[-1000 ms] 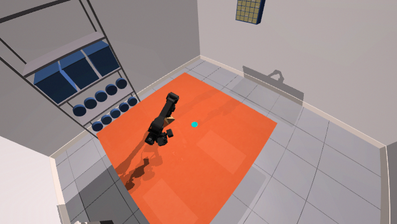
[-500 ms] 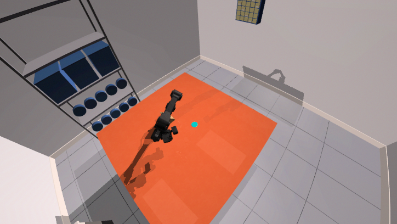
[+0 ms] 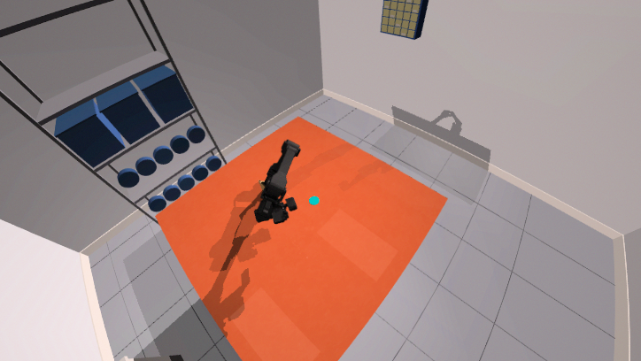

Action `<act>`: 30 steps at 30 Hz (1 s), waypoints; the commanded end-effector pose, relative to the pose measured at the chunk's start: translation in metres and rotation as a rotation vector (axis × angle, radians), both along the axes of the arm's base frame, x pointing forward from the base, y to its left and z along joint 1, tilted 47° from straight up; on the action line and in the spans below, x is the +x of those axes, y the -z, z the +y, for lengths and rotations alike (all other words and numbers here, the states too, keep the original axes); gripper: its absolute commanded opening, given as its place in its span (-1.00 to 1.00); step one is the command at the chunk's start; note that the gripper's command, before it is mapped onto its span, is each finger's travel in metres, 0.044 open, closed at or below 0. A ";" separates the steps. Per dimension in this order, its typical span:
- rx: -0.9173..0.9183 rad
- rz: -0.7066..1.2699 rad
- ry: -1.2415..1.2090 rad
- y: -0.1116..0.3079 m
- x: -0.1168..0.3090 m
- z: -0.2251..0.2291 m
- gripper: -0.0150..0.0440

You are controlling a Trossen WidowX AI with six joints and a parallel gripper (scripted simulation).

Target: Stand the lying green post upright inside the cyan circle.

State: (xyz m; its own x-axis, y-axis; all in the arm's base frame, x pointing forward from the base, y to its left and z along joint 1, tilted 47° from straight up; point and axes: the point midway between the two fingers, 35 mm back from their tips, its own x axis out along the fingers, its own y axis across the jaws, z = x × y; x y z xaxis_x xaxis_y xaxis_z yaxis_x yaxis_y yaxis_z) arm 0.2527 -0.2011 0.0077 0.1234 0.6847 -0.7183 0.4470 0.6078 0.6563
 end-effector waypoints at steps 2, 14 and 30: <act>0.007 0.003 0.010 -0.013 0.003 0.010 -0.42; 0.004 0.002 0.021 -0.043 0.010 0.033 -0.42; 0.006 -0.002 0.034 -0.081 0.014 0.066 -0.42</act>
